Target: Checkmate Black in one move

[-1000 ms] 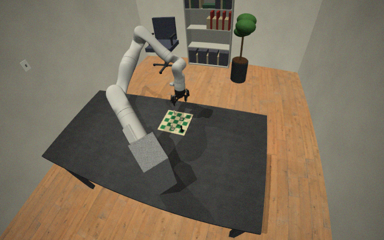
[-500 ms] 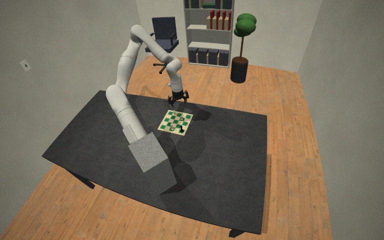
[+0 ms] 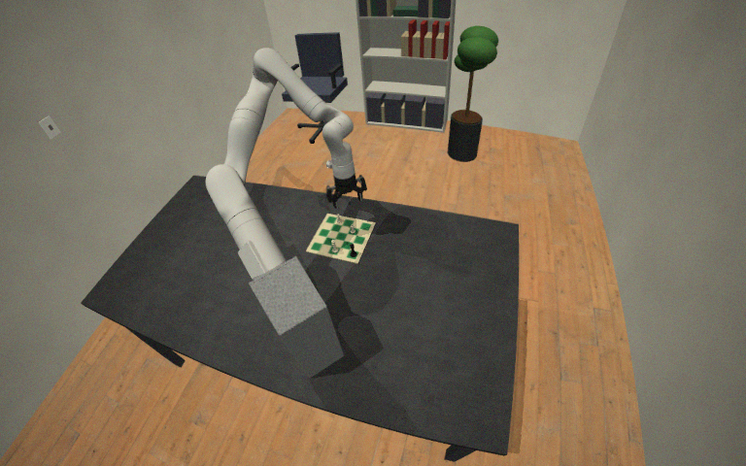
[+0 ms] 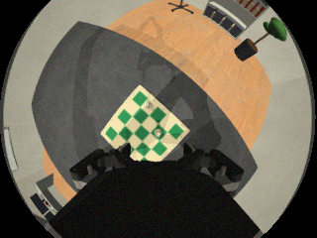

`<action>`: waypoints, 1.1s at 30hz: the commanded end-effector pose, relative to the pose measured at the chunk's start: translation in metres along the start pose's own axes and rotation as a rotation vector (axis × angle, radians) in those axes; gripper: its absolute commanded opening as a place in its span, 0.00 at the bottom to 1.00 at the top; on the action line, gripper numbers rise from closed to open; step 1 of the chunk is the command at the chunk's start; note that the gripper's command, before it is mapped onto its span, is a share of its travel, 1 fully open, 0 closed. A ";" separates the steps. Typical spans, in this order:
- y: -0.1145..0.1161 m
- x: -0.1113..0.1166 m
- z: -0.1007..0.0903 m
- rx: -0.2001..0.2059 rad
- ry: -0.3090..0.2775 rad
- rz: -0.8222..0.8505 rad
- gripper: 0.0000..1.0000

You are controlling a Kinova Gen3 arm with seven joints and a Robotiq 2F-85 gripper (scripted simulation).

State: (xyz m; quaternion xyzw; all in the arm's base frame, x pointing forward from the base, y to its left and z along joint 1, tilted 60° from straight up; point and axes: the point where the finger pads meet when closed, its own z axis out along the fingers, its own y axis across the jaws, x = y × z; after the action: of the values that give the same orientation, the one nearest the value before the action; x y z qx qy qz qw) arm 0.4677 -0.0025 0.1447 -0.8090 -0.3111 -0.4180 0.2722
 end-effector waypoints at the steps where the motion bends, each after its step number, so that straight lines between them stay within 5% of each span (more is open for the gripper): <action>1: 0.001 0.000 -0.001 -0.002 0.000 0.000 1.00; 23: 0.001 0.000 0.004 -0.001 0.001 0.163 1.00; 33: 0.001 0.001 0.013 0.000 0.003 0.450 1.00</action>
State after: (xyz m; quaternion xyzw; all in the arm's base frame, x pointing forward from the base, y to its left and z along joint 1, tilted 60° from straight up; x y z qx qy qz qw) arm 0.4746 0.0033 0.1401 -0.8551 -0.1358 -0.3566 0.3509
